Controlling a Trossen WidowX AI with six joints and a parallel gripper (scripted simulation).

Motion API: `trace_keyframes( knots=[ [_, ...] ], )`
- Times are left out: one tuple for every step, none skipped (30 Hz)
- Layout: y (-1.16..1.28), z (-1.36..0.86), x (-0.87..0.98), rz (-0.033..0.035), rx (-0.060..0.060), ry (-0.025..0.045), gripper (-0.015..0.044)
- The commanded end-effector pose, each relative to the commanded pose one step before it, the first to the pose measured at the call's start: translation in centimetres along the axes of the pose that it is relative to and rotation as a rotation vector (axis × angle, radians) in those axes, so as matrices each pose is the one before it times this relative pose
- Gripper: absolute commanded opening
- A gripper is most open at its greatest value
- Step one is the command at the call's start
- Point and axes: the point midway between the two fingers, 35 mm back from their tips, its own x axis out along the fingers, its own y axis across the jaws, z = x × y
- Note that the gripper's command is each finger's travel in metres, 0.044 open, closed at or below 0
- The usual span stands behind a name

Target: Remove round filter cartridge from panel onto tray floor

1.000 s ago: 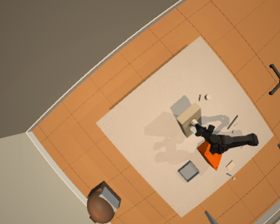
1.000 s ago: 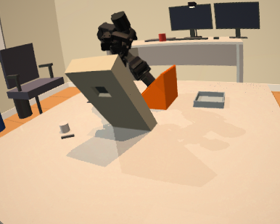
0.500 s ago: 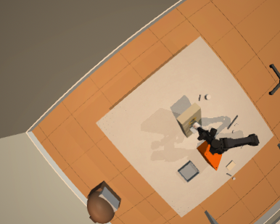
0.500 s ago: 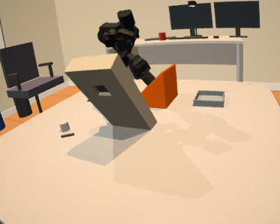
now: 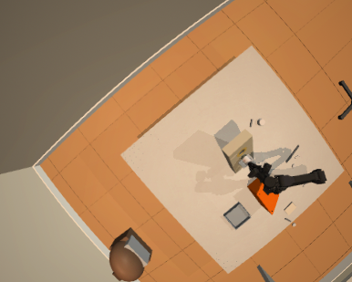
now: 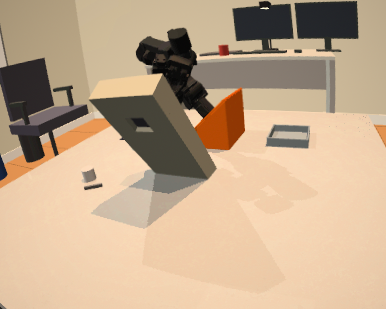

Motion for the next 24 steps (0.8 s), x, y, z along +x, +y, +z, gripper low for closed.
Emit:
trace_keyframes(
  knots=[
    [-1.229,-0.581,0.09,0.00557,0.003,-0.00264,0.0],
    [-0.152,-0.084,0.016,-0.00001,0.0,0.0,0.0],
    [-0.051,-0.028,0.005,0.0,0.0,0.0,0.0],
    [0.579,0.232,-0.006,-0.00753,-0.0052,0.00212,0.0026],
    [0.0,0.0,0.0,0.0,0.0,0.0,0.0053],
    [0.0,0.0,0.0,0.0,0.0,0.0,0.0079],
    [0.0,0.0,0.0,0.0,0.0,0.0,0.0088],
    [0.0,0.0,0.0,0.0,0.0,0.0,0.0088],
    [0.0,0.0,0.0,0.0,0.0,0.0,0.0088],
    [0.0,0.0,0.0,0.0,0.0,0.0,0.0088],
    [0.0,0.0,0.0,0.0,0.0,0.0,0.0088],
    [0.0,0.0,0.0,0.0,0.0,0.0,0.0088],
    [0.0,0.0,0.0,0.0,0.0,0.0,0.0088],
    [0.0,0.0,0.0,0.0,0.0,0.0,0.0088],
    [0.0,0.0,0.0,0.0,0.0,0.0,0.0088],
    [0.0,0.0,0.0,0.0,0.0,0.0,0.0088],
    [0.0,0.0,0.0,0.0,0.0,0.0,0.0088],
    [0.0,0.0,0.0,0.0,0.0,0.0,0.0088],
    [0.0,0.0,0.0,0.0,0.0,0.0,0.0088],
    [-0.128,-0.053,0.002,0.00167,0.0012,-0.00047,0.0088],
    [-0.32,-0.132,0.004,0.00418,0.0029,-0.0012,0.0088],
    [-0.129,-0.053,0.001,0.00167,0.0012,-0.00049,0.0088],
    [0.165,0.092,-0.015,0.00002,0.0,0.0,0.0088],
    [0.492,0.276,-0.047,0.00005,0.0001,0.0,0.0088]
  ],
)
